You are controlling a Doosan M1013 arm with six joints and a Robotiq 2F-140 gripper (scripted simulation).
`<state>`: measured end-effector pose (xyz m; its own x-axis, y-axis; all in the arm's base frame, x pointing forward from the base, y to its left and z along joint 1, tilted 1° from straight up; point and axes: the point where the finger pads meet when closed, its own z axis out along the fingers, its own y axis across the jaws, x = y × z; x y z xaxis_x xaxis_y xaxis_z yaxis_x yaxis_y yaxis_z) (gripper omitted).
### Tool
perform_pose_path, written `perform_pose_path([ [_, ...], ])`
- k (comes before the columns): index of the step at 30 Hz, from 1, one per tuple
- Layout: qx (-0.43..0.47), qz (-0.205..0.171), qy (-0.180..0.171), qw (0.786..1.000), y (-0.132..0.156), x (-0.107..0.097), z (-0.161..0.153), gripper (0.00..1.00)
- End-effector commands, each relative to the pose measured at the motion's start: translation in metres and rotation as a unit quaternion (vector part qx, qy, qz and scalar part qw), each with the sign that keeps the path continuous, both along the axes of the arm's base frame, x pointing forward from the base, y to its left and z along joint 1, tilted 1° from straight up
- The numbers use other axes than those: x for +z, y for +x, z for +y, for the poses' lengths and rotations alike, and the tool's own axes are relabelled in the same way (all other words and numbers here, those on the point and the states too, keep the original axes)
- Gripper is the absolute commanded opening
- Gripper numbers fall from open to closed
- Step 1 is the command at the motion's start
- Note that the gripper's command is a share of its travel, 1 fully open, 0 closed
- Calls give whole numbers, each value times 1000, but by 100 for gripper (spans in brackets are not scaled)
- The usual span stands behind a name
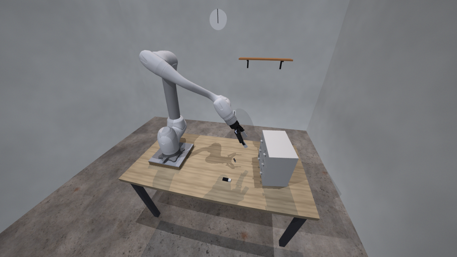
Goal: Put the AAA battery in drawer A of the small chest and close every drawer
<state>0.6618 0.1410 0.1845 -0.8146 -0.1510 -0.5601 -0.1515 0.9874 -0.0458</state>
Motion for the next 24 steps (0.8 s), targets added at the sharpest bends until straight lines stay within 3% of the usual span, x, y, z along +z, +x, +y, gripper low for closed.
perform_pose_path([
  [1,15,66,9,998,-6,8,-6,100],
  [6,13,120,0,993,-16,16,-7,100],
  [8,13,120,0,993,-16,16,-7,100],
  [17,11,200,-14,980,-29,30,-10,100],
  [24,10,238,-21,971,-36,36,-11,100],
])
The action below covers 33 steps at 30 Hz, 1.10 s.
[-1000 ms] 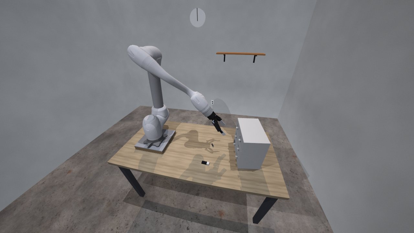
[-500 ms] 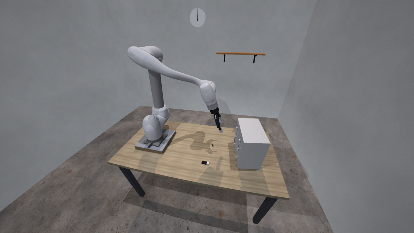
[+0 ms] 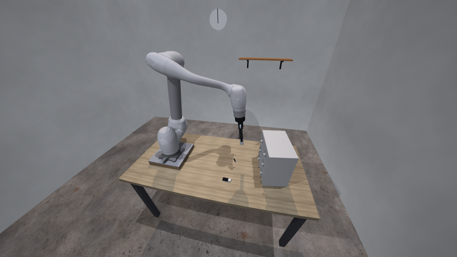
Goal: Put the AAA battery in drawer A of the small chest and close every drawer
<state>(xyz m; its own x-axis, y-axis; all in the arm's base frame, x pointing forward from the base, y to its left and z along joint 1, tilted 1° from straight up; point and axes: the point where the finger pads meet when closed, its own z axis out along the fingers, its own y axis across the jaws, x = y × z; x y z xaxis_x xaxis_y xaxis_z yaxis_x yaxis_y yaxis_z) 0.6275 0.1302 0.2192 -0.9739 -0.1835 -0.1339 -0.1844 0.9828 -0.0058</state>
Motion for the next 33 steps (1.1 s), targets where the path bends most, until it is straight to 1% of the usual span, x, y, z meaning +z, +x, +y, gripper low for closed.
perform_pose_path([
  [1,0,10,-2,1000,-1,1,0,100],
  [7,0,36,-7,999,-6,6,-1,100],
  [14,0,53,-10,999,-9,8,-2,100],
  [33,0,58,-11,998,-10,9,-2,100],
])
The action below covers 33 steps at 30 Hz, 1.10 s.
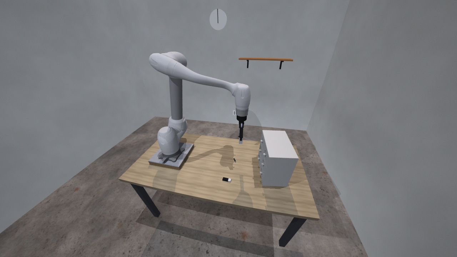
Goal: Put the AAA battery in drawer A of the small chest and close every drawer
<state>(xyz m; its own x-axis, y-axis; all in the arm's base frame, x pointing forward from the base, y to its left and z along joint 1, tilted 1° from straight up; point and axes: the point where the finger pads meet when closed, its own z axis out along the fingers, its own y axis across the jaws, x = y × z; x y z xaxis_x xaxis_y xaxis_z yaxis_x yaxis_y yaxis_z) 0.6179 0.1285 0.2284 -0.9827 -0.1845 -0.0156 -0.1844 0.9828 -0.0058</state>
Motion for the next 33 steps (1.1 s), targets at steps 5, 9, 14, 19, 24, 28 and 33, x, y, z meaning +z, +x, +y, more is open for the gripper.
perform_pose_path([
  [5,0,0,0,1000,0,0,0,100],
  [9,0,0,0,1000,0,0,0,100],
  [14,0,0,0,1000,0,0,0,100],
  [19,0,0,0,1000,0,0,0,100],
  [24,0,0,0,1000,3,0,-11,100],
  [28,0,0,0,1000,21,1,-89,100],
  [33,0,0,0,1000,26,1,-138,100],
])
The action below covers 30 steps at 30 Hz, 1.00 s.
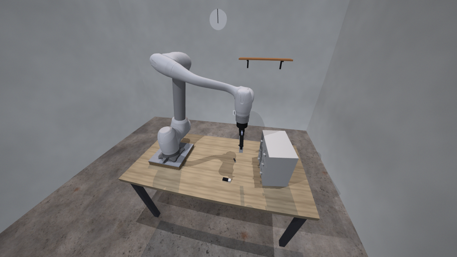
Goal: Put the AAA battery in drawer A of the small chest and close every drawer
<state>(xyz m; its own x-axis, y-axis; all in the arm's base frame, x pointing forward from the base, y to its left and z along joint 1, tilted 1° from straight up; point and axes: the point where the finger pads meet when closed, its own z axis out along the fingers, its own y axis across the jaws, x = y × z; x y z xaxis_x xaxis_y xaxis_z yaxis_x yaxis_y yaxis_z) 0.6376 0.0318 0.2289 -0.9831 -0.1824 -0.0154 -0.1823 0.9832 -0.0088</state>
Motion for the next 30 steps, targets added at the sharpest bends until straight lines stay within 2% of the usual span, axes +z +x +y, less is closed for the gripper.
perform_pose_path([
  [1,1,0,2,1000,7,0,-42,100],
  [5,1,0,2,1000,8,0,-54,100],
  [20,1,-17,5,1000,11,-3,-53,100],
  [30,2,-80,17,997,21,-13,-51,100],
])
